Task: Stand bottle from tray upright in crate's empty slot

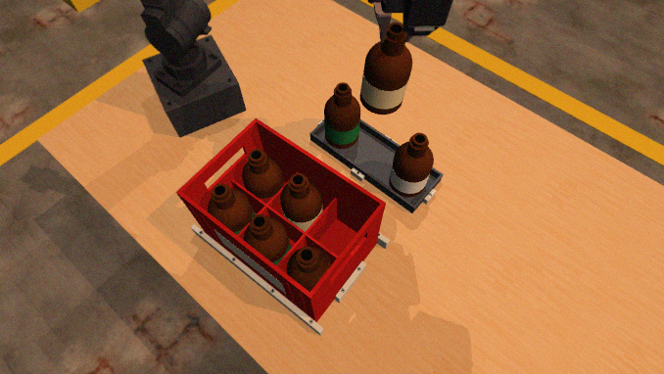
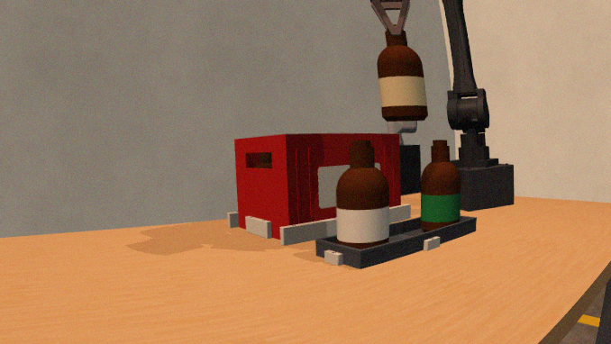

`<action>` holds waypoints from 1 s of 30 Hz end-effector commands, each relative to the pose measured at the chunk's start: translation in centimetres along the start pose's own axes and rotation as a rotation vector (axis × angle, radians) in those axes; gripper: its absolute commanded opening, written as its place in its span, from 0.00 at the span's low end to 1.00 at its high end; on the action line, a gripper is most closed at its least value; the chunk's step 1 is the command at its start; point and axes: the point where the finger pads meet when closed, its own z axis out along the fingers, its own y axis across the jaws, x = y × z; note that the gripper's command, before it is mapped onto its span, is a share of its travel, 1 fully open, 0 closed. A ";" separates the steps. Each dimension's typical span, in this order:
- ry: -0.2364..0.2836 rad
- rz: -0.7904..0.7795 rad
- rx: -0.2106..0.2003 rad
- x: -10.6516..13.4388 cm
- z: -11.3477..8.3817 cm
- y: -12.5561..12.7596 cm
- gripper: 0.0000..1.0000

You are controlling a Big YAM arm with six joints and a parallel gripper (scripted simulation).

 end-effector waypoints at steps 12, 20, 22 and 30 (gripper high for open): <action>-0.054 0.002 -0.111 -1.7 -5.4 1.0 0.00; -0.054 0.002 -0.110 -2.2 -5.4 0.8 0.00; -0.055 0.002 -0.110 -2.4 -5.4 0.7 0.00; -0.055 0.001 -0.110 -3.3 -5.4 0.3 0.00</action>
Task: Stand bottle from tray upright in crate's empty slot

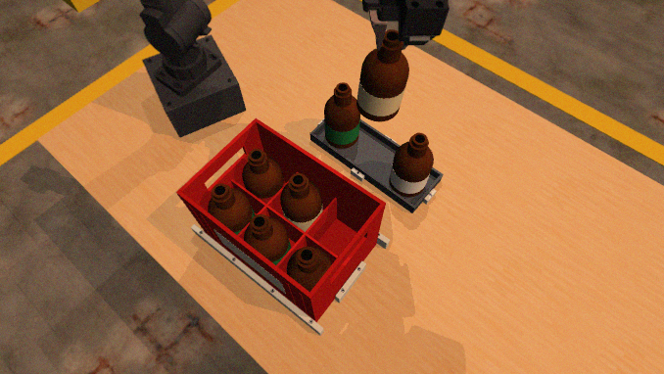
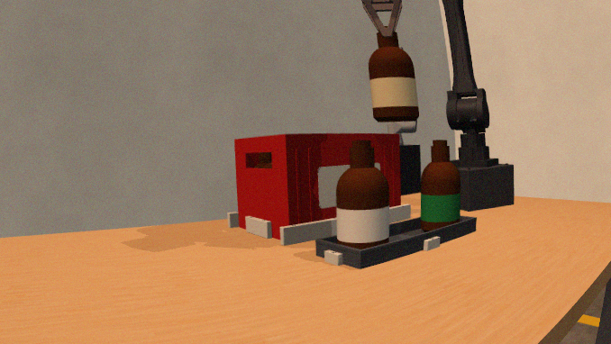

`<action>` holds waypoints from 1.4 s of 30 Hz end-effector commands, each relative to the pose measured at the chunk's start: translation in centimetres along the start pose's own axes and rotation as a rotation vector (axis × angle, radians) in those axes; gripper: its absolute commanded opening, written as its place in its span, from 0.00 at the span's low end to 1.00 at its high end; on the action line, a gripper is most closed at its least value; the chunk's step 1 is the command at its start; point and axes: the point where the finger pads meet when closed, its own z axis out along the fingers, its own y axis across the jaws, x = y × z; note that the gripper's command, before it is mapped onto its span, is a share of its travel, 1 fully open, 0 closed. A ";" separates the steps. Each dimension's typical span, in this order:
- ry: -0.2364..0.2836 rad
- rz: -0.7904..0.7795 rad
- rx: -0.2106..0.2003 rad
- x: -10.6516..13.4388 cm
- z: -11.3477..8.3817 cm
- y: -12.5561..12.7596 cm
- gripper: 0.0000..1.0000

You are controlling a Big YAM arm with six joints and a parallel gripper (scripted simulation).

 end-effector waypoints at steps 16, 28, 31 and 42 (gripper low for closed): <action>-0.046 -0.002 -0.089 -4.3 -4.5 0.3 0.00; -0.046 -0.002 -0.084 -6.4 -4.3 -0.5 0.00; -0.053 -0.002 -0.093 -6.9 -4.8 -1.0 0.00; -0.057 -0.002 -0.094 -8.9 -4.9 -2.0 0.00</action>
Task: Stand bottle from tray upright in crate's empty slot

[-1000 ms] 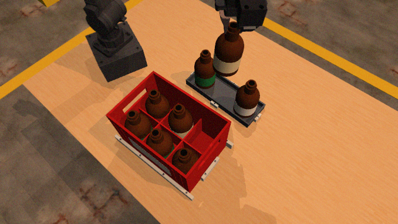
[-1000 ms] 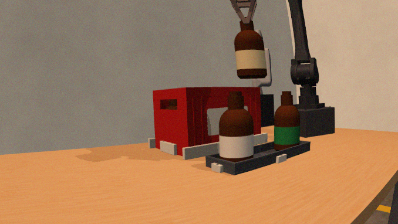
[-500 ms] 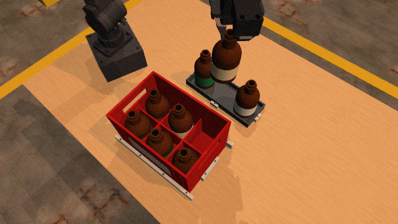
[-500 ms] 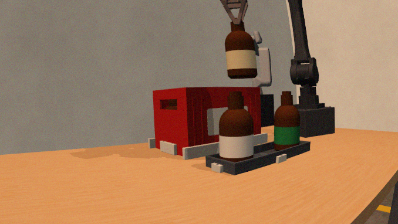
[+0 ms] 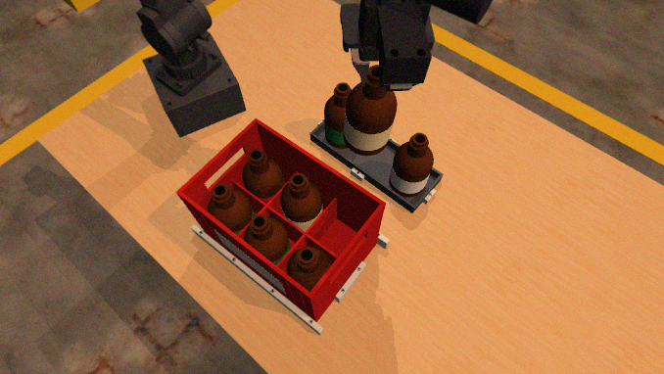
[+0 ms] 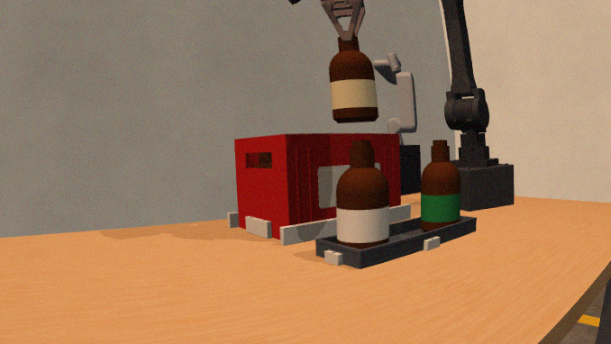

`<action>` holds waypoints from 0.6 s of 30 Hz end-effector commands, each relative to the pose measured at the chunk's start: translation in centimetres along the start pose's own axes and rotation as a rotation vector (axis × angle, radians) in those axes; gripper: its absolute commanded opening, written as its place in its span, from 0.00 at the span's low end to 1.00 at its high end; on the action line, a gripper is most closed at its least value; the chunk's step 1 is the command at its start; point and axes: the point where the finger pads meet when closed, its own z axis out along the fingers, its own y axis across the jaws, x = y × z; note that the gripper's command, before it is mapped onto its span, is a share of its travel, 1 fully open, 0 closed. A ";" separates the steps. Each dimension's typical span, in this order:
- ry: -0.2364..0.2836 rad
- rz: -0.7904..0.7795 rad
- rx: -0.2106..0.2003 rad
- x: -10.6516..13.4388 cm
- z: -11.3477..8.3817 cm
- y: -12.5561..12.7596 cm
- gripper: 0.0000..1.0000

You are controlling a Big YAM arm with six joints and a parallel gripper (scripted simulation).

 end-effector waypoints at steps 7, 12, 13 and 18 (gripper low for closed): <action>-0.062 -0.010 -0.085 -3.7 -4.7 0.3 0.00; -0.054 -0.011 -0.074 -5.0 -4.0 0.0 0.00; -0.054 -0.011 -0.074 -5.0 -4.0 0.0 0.00; -0.069 -0.010 -0.089 -5.7 -5.0 -0.7 0.00</action>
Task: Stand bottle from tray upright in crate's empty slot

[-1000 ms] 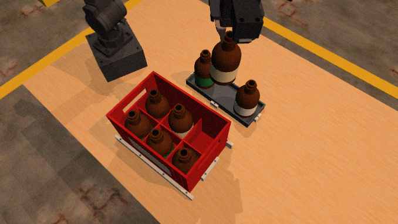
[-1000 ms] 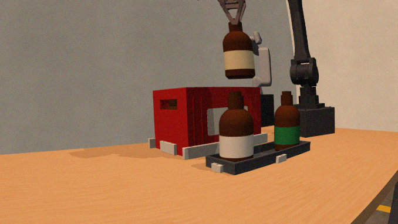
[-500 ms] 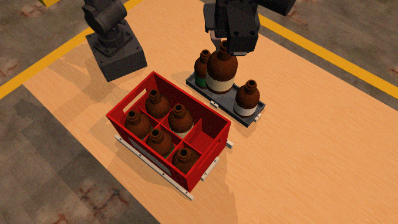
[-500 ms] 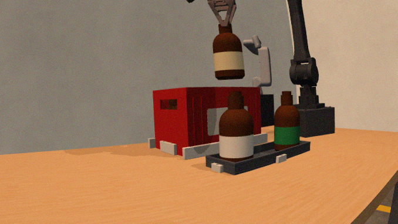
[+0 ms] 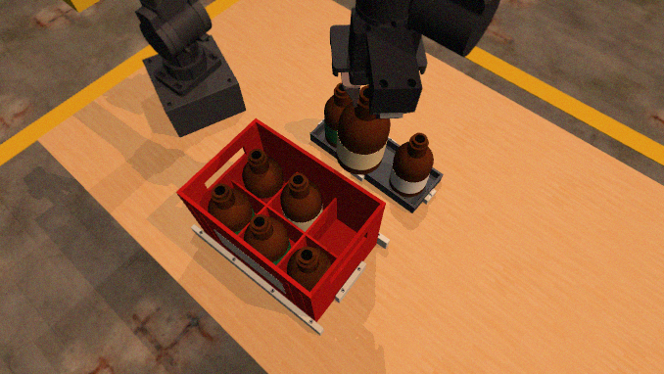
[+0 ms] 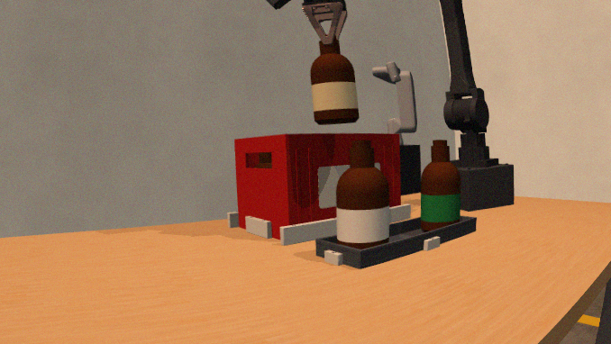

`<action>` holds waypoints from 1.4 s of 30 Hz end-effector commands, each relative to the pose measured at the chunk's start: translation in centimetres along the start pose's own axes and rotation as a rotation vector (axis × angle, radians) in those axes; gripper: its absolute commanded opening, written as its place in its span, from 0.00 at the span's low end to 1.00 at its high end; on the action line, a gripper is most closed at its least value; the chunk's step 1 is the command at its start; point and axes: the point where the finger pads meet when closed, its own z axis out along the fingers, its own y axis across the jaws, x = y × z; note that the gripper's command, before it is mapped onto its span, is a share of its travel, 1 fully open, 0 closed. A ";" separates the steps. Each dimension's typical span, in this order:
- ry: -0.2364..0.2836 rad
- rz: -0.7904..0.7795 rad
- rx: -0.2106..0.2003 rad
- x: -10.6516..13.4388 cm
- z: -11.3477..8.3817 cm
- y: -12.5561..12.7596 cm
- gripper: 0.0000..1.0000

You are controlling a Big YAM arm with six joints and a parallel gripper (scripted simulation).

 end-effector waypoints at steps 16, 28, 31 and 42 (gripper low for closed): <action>-0.083 -0.009 -0.090 -4.9 -5.5 -0.7 0.00; -0.058 -0.010 -0.063 -7.3 -3.9 -1.2 0.00; -0.089 -0.009 -0.090 -7.0 -5.6 -1.6 0.00; -0.077 -0.009 -0.077 -8.3 -5.0 -2.1 0.00</action>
